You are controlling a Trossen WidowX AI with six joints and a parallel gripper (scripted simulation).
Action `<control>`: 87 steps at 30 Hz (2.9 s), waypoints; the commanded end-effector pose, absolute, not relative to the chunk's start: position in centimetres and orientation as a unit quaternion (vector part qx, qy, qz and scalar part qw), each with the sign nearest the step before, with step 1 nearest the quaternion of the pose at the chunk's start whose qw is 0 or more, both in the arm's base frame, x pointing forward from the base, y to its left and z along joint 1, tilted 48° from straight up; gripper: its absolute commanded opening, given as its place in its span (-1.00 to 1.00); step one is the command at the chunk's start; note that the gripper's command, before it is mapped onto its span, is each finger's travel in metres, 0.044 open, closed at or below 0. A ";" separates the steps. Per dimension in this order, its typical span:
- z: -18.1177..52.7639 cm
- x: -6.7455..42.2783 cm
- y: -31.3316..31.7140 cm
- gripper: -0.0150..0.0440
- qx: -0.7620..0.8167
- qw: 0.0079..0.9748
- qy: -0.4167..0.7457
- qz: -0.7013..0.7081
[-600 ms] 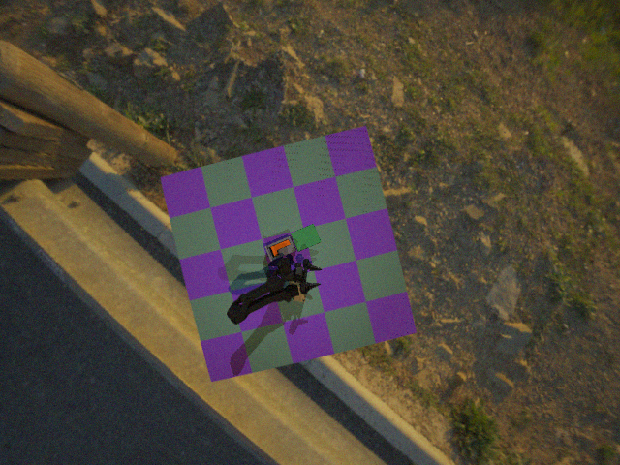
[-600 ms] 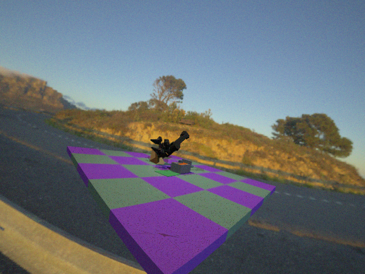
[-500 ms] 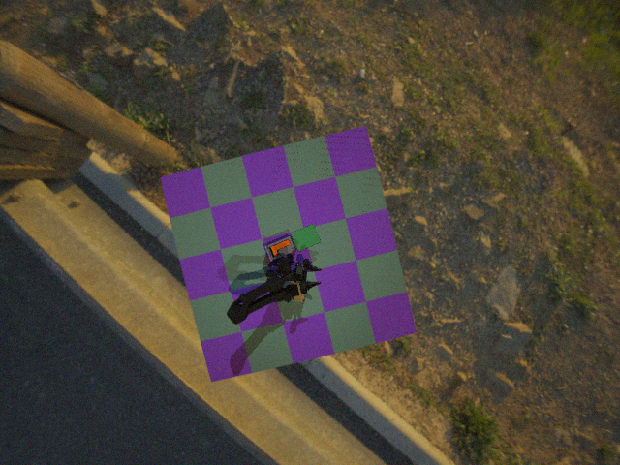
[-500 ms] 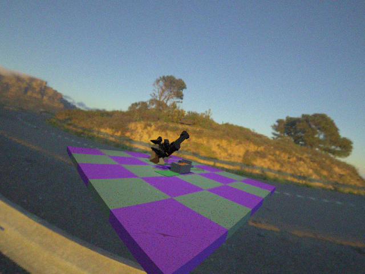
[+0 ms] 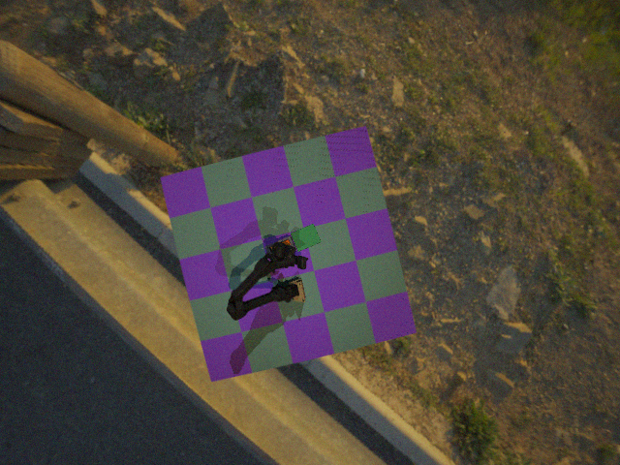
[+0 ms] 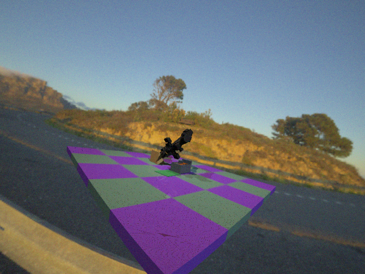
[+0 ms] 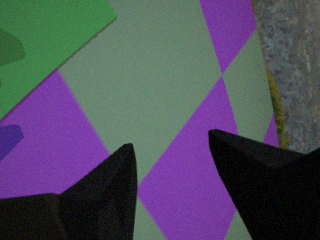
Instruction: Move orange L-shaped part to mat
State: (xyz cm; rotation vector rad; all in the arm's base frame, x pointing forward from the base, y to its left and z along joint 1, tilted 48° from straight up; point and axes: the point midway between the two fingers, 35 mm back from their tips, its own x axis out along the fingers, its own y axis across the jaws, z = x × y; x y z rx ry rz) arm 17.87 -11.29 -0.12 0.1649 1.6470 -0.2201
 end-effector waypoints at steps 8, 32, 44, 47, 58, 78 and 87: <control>13.4 23.6 -4.3 0.12 0.195 0.698 0.631 0.277; 10.6 24.7 2.1 0.12 0.227 0.677 0.611 0.341; 9.3 24.8 3.5 0.12 0.227 0.677 0.611 0.341; 9.0 24.7 3.9 0.12 0.227 0.677 0.611 0.341; 8.4 24.7 4.6 0.12 0.227 0.677 0.611 0.342; 12.1 24.9 1.5 0.12 0.217 0.690 0.603 0.336; 15.8 24.3 -3.5 0.12 0.201 0.709 0.590 0.330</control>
